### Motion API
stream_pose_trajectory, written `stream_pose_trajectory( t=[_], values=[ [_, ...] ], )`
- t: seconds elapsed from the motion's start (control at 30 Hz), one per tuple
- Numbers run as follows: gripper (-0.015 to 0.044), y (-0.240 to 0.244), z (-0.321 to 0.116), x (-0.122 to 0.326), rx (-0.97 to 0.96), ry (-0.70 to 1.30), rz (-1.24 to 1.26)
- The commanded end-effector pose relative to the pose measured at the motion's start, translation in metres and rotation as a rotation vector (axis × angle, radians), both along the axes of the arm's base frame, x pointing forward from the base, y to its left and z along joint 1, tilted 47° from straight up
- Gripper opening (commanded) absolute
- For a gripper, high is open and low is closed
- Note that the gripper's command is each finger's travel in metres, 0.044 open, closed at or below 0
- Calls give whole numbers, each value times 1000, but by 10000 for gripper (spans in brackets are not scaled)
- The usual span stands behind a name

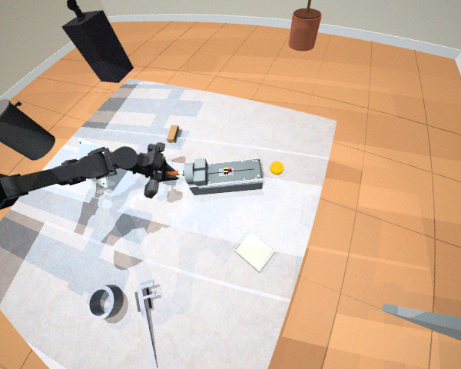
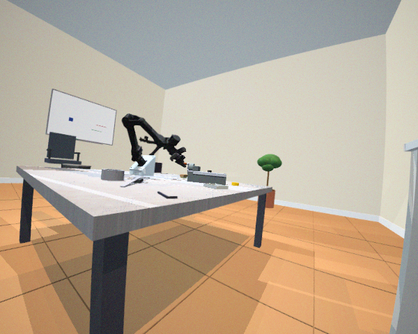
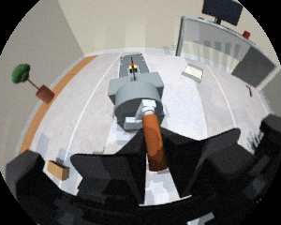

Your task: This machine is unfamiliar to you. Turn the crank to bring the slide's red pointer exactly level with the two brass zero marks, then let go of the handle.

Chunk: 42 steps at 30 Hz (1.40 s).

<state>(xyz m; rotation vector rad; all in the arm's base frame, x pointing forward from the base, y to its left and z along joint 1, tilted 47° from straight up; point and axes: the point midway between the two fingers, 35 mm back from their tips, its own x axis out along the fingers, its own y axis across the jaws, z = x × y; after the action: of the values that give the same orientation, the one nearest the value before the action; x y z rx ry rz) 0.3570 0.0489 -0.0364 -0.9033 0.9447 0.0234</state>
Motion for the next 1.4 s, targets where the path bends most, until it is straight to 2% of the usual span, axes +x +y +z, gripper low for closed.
stream_pose_trajectory(
  t=[0.0, 1.37],
  values=[
    [0, 8, -3, -4, 2, 7, 16],
    [0, 14, -12, -8, 2, 7, 16]
  ],
)
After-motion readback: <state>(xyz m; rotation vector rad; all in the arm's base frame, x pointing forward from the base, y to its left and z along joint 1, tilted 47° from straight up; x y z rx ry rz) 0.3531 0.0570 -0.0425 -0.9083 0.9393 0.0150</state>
